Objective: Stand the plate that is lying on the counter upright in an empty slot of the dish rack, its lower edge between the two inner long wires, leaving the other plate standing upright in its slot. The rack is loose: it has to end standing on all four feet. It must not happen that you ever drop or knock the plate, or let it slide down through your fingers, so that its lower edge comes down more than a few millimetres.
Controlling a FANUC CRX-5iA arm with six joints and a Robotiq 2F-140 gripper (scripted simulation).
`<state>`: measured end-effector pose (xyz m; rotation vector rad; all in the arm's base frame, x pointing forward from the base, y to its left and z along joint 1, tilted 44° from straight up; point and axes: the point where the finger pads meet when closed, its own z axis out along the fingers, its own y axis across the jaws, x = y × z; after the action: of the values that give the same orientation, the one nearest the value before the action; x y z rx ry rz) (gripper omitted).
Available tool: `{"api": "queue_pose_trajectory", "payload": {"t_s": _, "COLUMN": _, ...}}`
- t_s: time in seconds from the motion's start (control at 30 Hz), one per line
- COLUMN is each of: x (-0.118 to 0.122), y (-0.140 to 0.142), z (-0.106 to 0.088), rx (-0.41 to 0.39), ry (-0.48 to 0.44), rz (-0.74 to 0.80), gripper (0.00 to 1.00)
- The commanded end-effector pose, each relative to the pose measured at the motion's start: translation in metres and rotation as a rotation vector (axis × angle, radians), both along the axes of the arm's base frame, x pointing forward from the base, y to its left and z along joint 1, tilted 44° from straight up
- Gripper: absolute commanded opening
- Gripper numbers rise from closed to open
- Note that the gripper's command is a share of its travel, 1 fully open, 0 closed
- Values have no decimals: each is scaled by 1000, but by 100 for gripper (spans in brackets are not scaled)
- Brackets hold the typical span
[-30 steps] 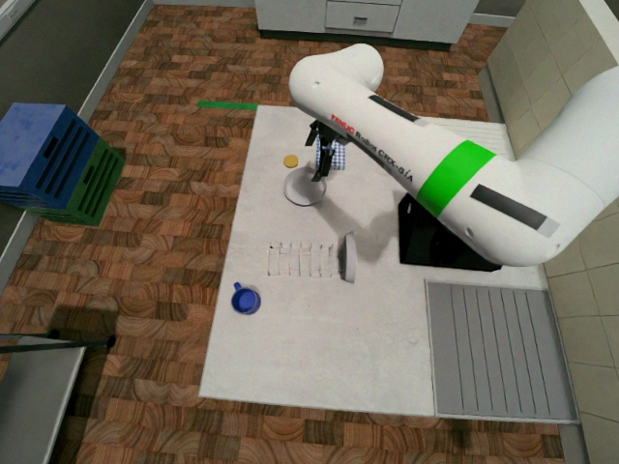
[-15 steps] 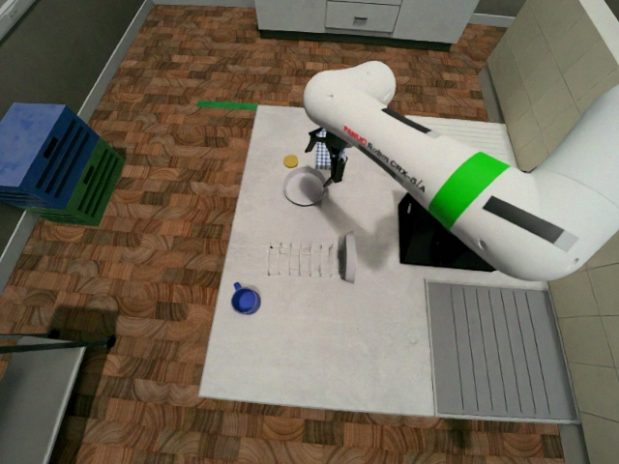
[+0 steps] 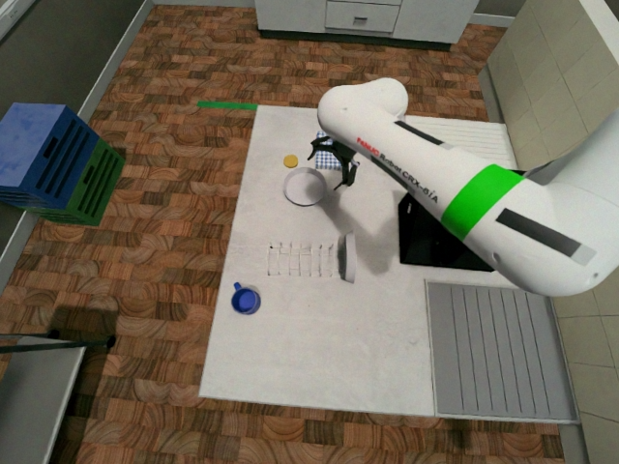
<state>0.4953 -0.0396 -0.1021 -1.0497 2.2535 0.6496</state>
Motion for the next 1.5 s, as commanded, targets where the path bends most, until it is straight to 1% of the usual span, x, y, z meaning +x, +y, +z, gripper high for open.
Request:
{"api": "queue_pose_trajectory", "payload": {"t_s": 0.0, "x": -10, "y": 4, "z": -3, "rx": -44, "ry": -87, "rz": 68, "gripper": 100}}
{"api": "queue_pose_trajectory", "payload": {"t_s": 0.37, "x": -33, "y": 13, "z": -12, "rx": -142, "ry": -234, "rz": 217, "gripper": 100}}
{"api": "queue_pose_trajectory", "payload": {"t_s": 0.7, "x": -37, "y": 15, "z": -13, "rx": -159, "ry": -257, "rz": 242, "gripper": 100}}
{"api": "queue_pose_trajectory", "payload": {"t_s": 0.73, "x": -37, "y": 15, "z": -13, "rx": -159, "ry": -257, "rz": 242, "gripper": 24}}
{"api": "queue_pose_trajectory", "payload": {"t_s": 1.47, "x": -37, "y": 15, "z": -13, "rx": -159, "ry": -257, "rz": 242, "gripper": 24}}
